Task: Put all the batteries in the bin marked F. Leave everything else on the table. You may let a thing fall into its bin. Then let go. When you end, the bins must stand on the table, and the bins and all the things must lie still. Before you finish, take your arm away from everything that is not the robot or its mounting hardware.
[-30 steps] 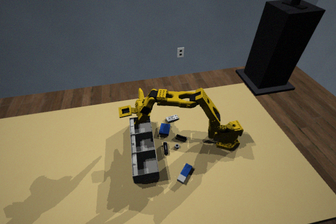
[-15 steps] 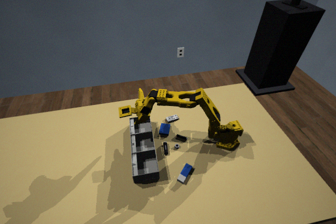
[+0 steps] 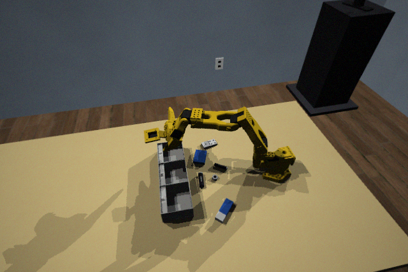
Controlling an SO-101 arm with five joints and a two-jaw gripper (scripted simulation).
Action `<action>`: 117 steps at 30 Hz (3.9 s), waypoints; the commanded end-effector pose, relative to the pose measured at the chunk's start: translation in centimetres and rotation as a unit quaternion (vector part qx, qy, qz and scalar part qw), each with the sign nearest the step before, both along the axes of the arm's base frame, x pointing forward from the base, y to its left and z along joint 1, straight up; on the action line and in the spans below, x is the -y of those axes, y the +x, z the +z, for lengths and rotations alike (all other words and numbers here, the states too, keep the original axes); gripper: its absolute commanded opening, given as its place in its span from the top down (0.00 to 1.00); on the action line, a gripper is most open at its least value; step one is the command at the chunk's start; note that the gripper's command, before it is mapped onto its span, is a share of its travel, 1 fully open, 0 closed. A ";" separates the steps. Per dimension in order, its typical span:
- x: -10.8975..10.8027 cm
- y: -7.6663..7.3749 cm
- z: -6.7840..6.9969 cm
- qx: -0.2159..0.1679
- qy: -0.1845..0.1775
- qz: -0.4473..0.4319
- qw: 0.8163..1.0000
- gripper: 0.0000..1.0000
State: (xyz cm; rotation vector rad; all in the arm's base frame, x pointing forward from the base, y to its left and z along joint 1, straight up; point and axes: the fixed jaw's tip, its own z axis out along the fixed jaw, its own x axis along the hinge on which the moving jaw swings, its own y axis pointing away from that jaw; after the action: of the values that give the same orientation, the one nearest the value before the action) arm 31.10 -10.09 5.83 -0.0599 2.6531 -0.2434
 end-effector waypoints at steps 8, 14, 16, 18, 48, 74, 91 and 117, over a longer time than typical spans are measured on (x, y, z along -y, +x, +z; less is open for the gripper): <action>0.5 0.4 1.5 0.026 -0.011 -0.001 1.000 0.00; 0.5 0.4 1.5 0.026 -0.011 -0.001 1.000 0.00; 0.5 0.4 1.5 0.026 -0.011 -0.001 1.000 0.00; 0.5 0.4 1.5 0.026 -0.011 -0.001 1.000 0.00; -7.6 0.8 1.6 0.025 0.068 -0.008 0.997 0.00; -8.4 0.8 2.4 0.041 0.072 -0.005 0.997 0.00; -8.4 0.8 2.4 0.041 0.072 -0.005 0.997 0.00; -12.5 1.1 2.7 0.055 0.114 -0.006 0.992 0.00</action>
State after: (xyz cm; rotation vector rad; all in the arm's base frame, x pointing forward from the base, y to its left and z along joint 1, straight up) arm 31.54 1.55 6.28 0.0401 2.6484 0.0255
